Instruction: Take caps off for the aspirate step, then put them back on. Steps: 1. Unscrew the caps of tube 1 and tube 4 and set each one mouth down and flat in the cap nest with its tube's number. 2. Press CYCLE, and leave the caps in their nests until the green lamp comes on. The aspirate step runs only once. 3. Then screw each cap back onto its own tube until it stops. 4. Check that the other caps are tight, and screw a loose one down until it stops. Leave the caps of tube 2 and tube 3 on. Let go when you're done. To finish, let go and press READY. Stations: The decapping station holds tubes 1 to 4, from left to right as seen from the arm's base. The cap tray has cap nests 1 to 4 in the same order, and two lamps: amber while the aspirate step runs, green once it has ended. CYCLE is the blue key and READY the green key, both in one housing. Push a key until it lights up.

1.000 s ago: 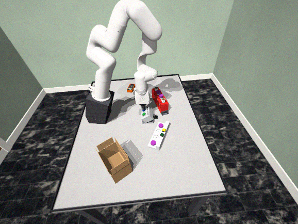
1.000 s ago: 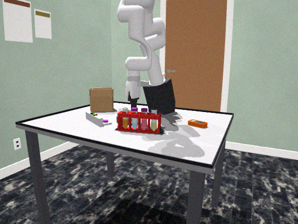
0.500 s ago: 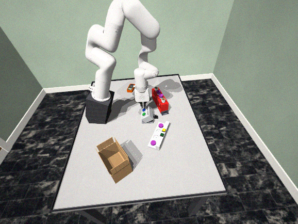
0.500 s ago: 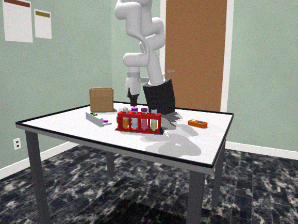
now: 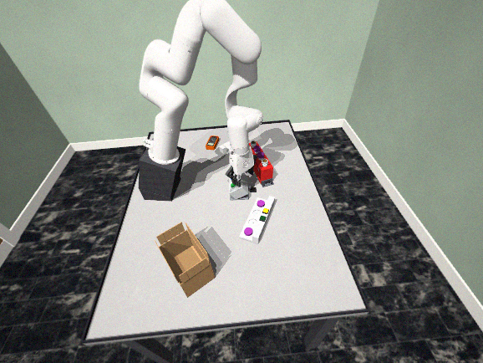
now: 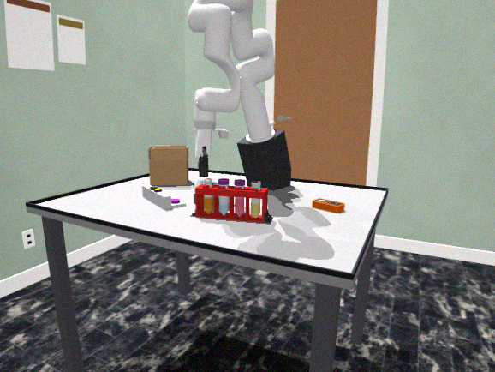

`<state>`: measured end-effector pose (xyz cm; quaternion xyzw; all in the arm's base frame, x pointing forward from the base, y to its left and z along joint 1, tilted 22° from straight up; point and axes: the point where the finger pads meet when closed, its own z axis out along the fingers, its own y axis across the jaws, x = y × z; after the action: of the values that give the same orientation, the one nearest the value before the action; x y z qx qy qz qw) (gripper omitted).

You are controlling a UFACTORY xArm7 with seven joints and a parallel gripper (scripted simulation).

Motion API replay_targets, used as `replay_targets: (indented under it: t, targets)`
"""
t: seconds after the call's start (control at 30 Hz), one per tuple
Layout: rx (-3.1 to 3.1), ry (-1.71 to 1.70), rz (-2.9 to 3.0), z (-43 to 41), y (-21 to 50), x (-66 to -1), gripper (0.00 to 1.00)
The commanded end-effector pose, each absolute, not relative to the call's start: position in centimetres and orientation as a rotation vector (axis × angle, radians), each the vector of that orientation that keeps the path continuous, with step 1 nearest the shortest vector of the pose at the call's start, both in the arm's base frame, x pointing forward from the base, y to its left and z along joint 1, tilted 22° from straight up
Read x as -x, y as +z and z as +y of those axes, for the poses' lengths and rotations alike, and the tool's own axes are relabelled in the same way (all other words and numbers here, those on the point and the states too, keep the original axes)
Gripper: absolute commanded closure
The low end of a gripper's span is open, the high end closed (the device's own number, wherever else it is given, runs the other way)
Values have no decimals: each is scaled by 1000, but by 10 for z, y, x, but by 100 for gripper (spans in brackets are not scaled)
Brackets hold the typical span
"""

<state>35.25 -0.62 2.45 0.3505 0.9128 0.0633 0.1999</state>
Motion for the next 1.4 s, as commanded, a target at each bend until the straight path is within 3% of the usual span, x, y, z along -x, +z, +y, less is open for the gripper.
replay_targets:
  t: [0.0, 0.13, 1.13, 1.37]
  targets:
    - [-620, 125, 2692, -24, 31, -375, 0]
    - [-365, 76, 2736, -39, 37, -394, 0]
    - [-366, 76, 2735, -138, 77, -520, 0]
    - [-366, 76, 2735, -139, 78, -522, 0]
